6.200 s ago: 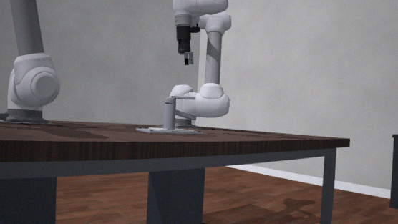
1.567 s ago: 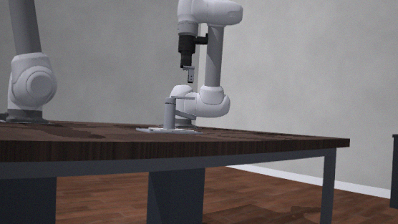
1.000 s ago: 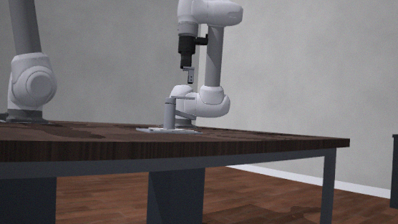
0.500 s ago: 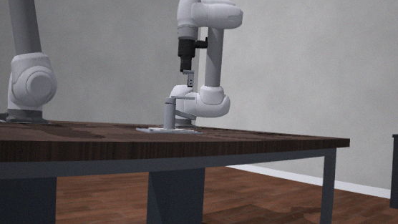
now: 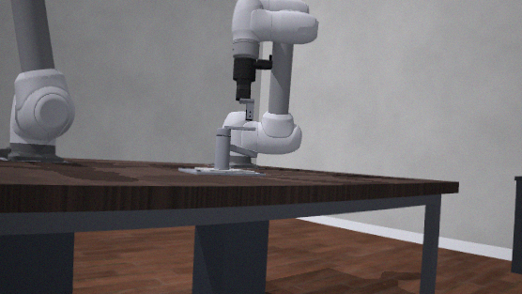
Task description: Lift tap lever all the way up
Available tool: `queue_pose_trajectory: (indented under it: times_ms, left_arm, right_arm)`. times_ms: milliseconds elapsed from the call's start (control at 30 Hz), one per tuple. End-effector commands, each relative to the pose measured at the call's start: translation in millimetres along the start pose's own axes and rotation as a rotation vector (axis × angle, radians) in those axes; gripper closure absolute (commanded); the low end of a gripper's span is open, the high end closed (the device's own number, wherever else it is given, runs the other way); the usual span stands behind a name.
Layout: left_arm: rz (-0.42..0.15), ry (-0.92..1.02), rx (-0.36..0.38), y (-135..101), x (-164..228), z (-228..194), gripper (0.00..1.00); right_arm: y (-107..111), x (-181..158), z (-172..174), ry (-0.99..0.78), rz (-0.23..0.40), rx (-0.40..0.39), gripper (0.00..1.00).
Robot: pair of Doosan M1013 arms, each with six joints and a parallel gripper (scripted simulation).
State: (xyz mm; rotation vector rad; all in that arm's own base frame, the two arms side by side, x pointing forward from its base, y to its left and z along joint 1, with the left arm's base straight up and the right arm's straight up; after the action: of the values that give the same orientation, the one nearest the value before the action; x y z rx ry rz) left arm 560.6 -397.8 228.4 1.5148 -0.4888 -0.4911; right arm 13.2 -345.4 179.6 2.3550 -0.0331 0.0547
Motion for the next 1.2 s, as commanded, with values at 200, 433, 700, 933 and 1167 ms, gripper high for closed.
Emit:
queue_pose_trajectory:
  times_ms: [200,433,700,933,1167]
  left_arm:
    - [0.001,0.000,0.000,-8,0,0,0.00]
    - [0.001,0.000,0.000,-13,0,0,0.00]
    - [0.001,0.000,0.000,-15,0,0,0.00]
    - [0.001,0.000,0.000,-15,0,0,0.00]
    - [0.001,0.000,0.000,-15,0,0,0.00]
  right_arm:
    - [0,0,0,0.000,0.000,-0.001,0.00]
    - [0,0,0,0.000,0.000,-0.001,0.00]
    - [0,0,0,0.000,0.000,-0.001,0.00]
    - [0,0,0,0.000,0.000,-0.001,0.00]
    - [0,0,0,0.000,0.000,-0.001,0.00]
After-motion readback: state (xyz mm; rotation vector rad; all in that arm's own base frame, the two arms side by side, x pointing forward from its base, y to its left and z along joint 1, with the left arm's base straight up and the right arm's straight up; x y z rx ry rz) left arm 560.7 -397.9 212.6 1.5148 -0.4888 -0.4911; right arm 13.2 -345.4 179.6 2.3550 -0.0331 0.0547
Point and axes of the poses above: on each arm, the point where the finger pads meet when closed, its own y axis back along the fingers, its own x axis across the jaws, z = x × y, the point moved 3 cm from there along y, back along the fingers, and after that the axes turned 1 degree about y, right-handed, at the moved point
